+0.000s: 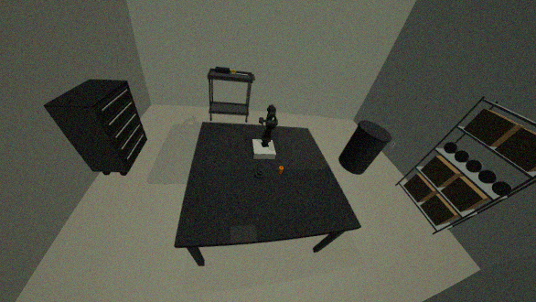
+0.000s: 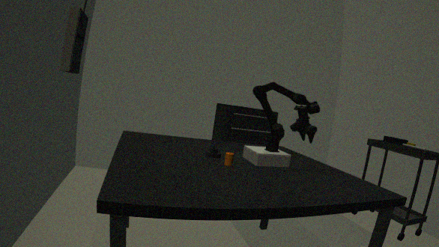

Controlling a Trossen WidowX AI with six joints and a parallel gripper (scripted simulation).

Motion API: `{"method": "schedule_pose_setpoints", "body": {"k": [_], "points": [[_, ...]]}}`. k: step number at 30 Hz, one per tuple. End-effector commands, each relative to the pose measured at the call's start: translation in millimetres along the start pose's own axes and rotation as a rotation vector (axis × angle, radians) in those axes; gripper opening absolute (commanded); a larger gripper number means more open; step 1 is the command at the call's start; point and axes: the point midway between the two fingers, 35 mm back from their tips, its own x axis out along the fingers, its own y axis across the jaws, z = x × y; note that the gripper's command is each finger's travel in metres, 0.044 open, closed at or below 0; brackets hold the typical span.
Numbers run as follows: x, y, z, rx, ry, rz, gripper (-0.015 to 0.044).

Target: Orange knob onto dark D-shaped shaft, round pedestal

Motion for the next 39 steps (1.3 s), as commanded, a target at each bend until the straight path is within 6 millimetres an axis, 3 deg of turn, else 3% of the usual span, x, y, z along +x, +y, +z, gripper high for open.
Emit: {"method": "schedule_pose_setpoints", "body": {"k": [1, 6, 12, 16, 22, 27, 33, 39], "points": [[4, 1, -7, -0.019, -0.167, -0.001, 0.044], [11, 1, -17, -0.038, -0.347, -0.004, 0.044], [11, 2, -17, -0.038, -0.353, -0.003, 0.044], [12, 21, -16, -0.023, -0.346, 0.009, 0.044], [9, 76, -9, -0.025, -0.349, 0.013, 0.044], [1, 131, 13, -0.028, -0.353, 0.017, 0.044], [-15, 188, 55, -0.016, -0.353, 0.027, 0.044], [-37, 229, 110, 0.005, -0.353, 0.046, 0.044]]}}
